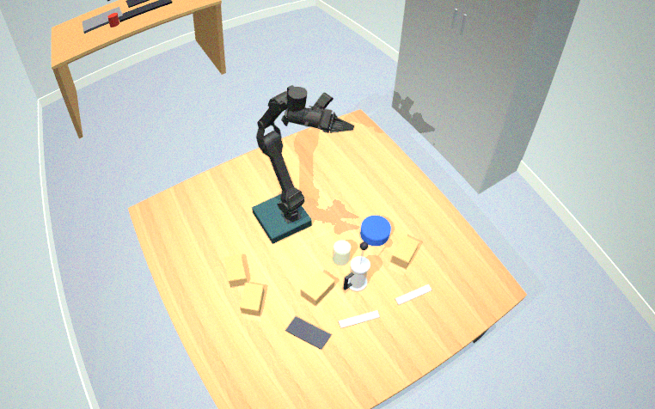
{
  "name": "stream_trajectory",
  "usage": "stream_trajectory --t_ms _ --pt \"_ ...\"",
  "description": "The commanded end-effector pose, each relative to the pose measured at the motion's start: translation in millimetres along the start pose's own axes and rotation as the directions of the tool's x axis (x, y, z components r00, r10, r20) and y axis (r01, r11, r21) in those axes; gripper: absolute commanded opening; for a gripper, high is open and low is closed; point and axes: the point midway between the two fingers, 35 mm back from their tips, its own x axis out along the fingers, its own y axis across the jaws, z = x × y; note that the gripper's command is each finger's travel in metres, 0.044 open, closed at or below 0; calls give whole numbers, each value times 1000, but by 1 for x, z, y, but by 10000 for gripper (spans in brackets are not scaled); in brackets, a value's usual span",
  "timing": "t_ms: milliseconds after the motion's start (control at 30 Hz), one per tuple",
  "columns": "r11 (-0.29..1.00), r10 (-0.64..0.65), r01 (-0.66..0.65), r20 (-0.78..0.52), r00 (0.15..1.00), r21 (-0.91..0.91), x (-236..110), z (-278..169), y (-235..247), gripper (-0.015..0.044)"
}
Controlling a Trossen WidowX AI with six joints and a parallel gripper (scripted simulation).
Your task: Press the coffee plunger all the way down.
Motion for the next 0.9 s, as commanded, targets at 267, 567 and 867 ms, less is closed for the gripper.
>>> stream_trajectory --t_ms 267,567,867 --pt "940 -42 114 -221 974 323 49 -82 -3 440" --pt "687 -62 412 -517 854 599 93 -204 30 440" --pt "505 -78 603 -663 744 617 101 -276 58 440"
